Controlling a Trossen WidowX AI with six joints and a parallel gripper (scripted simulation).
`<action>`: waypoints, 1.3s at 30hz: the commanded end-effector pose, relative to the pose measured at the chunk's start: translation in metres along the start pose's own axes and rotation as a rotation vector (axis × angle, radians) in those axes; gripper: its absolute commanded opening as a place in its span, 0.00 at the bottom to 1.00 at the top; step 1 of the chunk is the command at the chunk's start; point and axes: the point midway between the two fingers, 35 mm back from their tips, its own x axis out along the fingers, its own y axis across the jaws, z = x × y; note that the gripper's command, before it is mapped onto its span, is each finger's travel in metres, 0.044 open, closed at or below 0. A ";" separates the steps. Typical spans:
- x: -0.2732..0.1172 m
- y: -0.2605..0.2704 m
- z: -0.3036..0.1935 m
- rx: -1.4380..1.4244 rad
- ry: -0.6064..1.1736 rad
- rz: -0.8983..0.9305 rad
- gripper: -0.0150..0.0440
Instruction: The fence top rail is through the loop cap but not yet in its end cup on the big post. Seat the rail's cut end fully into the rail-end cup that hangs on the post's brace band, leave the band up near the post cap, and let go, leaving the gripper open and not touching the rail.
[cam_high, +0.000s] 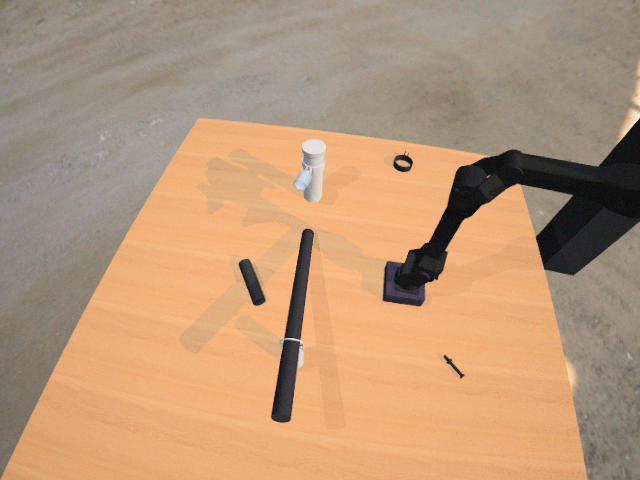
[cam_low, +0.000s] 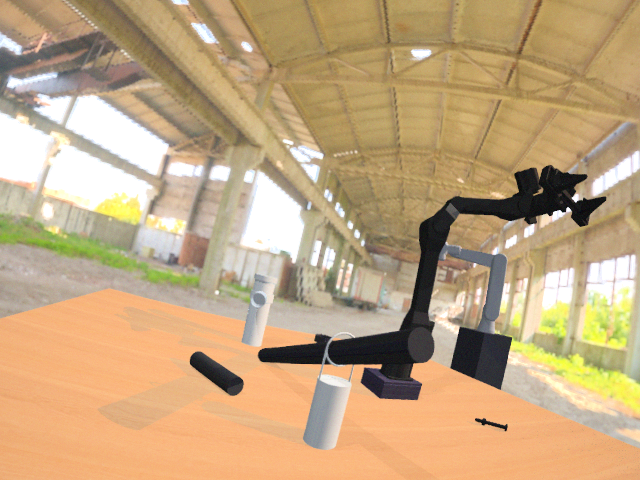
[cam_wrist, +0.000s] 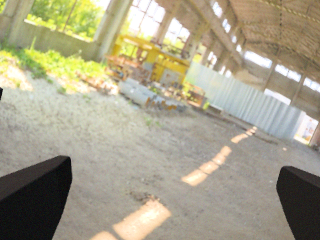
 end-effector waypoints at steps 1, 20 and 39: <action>0.002 -0.002 -0.001 0.001 0.001 -0.005 0.98; 0.146 -0.183 -0.109 -0.107 0.201 -0.392 1.00; 0.091 -0.424 -0.288 -0.029 0.697 -0.762 1.00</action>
